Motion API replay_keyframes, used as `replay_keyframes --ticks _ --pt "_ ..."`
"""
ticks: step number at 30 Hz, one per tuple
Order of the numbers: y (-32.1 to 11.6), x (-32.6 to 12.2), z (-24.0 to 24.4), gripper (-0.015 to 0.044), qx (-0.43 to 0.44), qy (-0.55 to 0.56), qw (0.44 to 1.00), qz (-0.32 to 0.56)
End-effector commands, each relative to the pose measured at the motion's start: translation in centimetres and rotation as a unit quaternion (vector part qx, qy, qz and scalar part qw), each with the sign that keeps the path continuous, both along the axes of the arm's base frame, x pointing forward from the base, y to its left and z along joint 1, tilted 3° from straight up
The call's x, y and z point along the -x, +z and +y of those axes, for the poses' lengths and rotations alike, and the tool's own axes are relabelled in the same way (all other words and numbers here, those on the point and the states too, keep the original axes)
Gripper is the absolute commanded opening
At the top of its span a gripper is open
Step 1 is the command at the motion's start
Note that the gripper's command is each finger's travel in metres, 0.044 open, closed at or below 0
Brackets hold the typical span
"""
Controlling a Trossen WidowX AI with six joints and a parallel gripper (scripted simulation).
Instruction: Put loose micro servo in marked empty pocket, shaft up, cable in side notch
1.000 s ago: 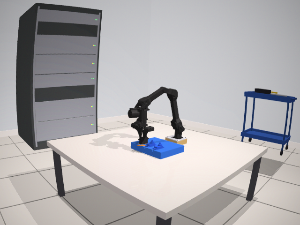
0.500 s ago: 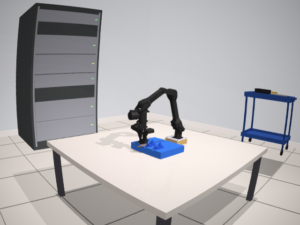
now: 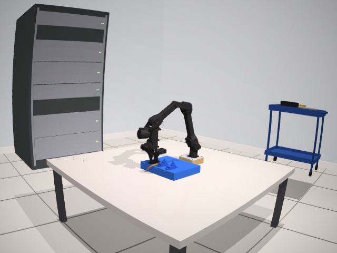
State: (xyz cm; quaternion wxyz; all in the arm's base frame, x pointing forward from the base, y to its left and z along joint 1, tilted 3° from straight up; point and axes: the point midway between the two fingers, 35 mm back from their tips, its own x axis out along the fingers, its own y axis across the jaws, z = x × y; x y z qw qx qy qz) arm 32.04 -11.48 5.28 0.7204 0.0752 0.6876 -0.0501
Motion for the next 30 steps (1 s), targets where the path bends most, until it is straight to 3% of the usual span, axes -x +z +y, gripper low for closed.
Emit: replay_keyframes --ticks 1,7,17,19,26,30 --pt "-0.1 0.0 0.0 0.0026 0.000 -0.003 1.000 0.000" --pt "-0.1 0.0 0.0 0.0184 0.000 -0.003 1.000 0.000" --pt "3.4 0.3 0.0 0.0187 0.000 -0.003 1.000 0.000" --pt "3.6 0.8 0.0 0.0240 0.001 -0.002 1.000 -0.002" --pt "7.6 7.2 0.7 0.0424 0.000 -0.002 1.000 0.002" --pt "9.2 11.0 1.6 0.0440 -0.001 -0.003 1.000 0.004"
